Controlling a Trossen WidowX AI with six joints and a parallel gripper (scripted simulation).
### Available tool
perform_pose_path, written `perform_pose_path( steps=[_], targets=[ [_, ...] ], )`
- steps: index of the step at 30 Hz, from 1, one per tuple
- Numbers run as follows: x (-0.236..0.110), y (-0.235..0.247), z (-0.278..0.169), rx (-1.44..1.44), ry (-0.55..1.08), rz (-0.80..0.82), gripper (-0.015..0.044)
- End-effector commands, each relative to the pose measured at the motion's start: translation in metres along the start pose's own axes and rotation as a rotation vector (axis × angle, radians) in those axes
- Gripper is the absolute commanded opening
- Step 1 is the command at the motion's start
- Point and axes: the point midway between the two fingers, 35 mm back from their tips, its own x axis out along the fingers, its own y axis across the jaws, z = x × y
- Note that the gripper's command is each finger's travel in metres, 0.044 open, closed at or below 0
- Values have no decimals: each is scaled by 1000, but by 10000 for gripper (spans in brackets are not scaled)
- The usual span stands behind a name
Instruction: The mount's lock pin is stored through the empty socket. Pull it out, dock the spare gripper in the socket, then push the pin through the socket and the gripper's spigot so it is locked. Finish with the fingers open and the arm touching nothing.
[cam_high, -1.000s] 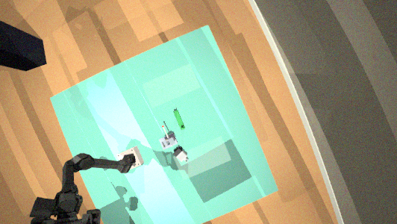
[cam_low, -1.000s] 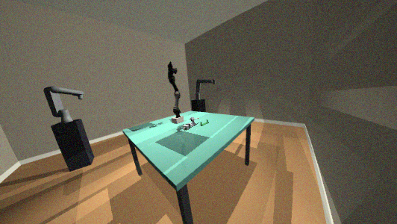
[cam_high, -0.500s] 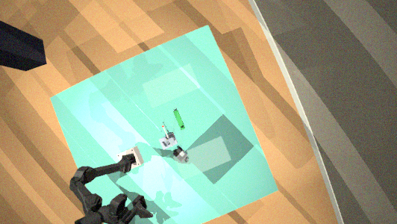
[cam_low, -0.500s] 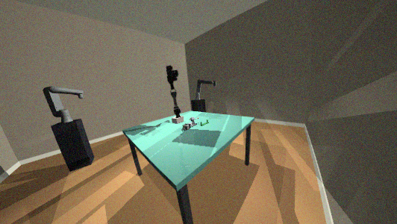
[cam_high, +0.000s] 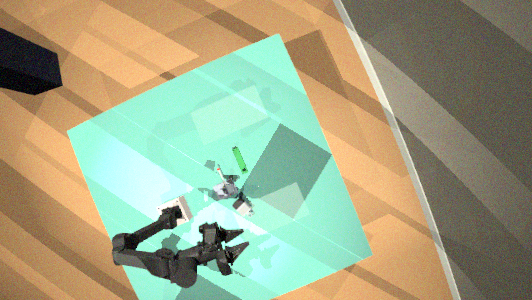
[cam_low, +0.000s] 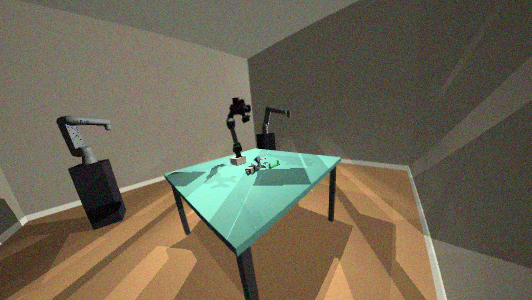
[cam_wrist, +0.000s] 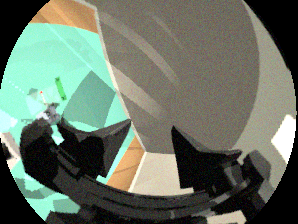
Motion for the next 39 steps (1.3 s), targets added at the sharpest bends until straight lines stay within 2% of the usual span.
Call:
perform_pose_path(
  steps=[1,7,14,20,28,32,39],
  targets=[
    [27,44,8,12,1,161,300],
    [53,116,26,-8,5,418,300],
    [61,200,48,-78,24,714,300],
    [50,268,64,-180,54,957,300],
    [17,343,75,-368,116,1256,300],
    [7,359,76,-426,136,1328,300],
    [8,371,72,-428,137,1331,300]
  ],
)
